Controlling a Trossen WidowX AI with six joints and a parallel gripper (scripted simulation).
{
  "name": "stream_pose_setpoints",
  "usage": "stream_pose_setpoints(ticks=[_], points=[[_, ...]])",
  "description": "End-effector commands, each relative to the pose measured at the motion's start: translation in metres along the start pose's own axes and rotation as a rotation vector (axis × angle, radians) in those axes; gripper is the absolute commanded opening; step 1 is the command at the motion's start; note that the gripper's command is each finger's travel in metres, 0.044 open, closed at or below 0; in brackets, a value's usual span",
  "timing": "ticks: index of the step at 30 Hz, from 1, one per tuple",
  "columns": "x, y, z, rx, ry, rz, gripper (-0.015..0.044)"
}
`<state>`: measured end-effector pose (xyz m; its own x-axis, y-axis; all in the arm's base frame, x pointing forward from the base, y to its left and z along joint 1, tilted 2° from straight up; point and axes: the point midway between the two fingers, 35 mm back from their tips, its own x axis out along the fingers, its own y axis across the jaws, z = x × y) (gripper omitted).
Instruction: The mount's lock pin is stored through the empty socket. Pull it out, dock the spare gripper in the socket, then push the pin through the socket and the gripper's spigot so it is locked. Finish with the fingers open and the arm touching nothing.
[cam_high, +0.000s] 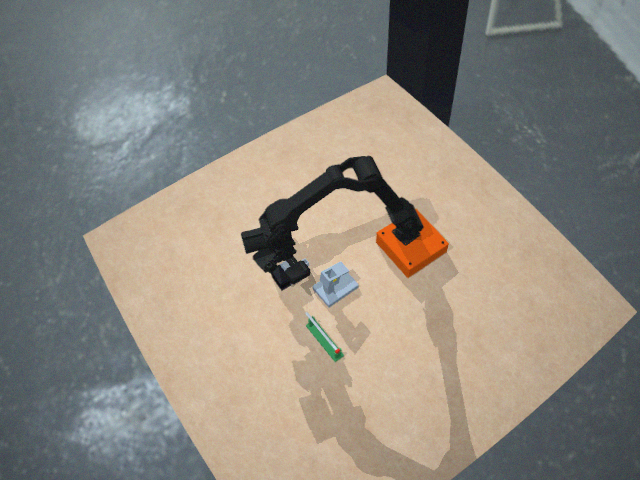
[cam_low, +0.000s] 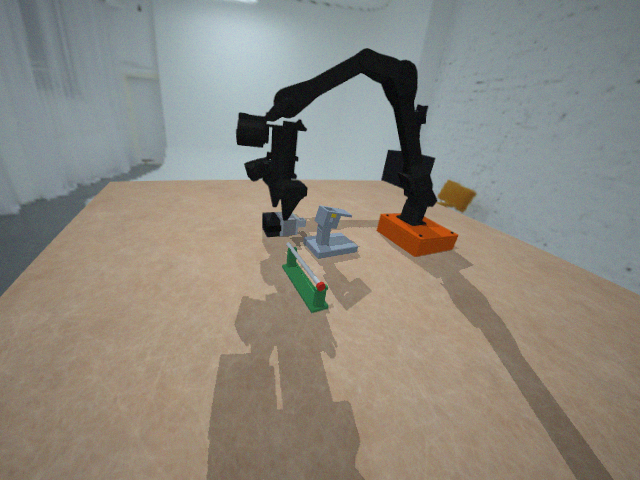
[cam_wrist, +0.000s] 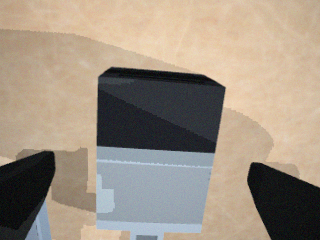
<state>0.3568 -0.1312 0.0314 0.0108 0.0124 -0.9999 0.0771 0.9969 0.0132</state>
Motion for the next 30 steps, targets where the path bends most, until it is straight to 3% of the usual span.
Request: stream_pose_setpoints(ticks=[1,28,30], points=[[0.011,-0.001,-0.002,0.004,0.012,-0.002,0.0440],[0.046,-0.001,-0.003,0.004,0.012,-0.002,0.0440],[0.046,-0.001,-0.003,0.004,0.012,-0.002,0.0387]])
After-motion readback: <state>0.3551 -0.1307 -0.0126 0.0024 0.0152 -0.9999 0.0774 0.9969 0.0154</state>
